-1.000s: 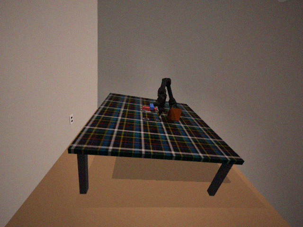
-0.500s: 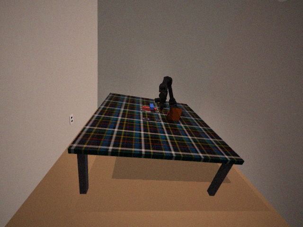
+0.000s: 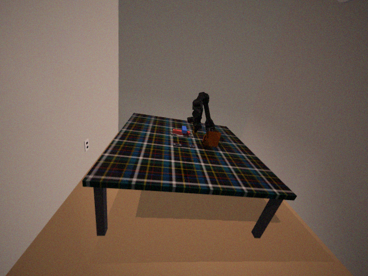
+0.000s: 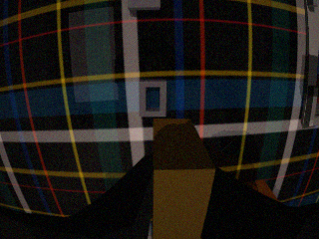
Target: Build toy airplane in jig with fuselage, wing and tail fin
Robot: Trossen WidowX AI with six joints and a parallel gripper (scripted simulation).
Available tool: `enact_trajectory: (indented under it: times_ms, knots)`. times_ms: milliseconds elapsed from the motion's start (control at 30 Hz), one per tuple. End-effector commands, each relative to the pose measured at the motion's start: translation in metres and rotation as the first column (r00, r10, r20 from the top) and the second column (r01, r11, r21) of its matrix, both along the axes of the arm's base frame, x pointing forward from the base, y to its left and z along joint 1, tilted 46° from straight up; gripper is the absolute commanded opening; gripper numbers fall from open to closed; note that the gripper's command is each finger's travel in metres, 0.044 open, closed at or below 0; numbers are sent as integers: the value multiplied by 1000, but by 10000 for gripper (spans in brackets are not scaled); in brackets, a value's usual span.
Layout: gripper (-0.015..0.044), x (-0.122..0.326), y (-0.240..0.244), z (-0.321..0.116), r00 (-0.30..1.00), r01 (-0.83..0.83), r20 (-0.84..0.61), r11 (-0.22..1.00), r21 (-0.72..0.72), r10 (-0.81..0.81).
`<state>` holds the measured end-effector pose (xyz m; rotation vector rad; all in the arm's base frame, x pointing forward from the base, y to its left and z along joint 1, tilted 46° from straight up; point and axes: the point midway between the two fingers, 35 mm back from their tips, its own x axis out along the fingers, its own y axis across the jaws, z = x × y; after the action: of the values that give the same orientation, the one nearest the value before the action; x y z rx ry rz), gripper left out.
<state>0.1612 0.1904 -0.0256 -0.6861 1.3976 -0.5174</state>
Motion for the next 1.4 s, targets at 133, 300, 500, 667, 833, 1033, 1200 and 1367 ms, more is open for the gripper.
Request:
enact_trajectory:
  times_ms: [133,300,500,667,833,1033,1200,1367]
  knots:
    - [0,21,-1,12,1000,-11,2,999,32,11]
    - [0,32,-5,17,1000,-15,-1,999,43,15]
    - [0,44,-10,24,1000,-16,-7,998,59,16]
    - [0,54,-15,29,1000,-16,-11,997,73,17]
    - [0,63,-21,34,1000,-10,-10,996,86,11]
    - [0,74,-28,41,1000,-4,-8,995,99,4]
    - [0,84,-35,47,1000,-4,-4,995,101,5]
    - [0,94,-43,53,1000,-6,0,995,102,6]
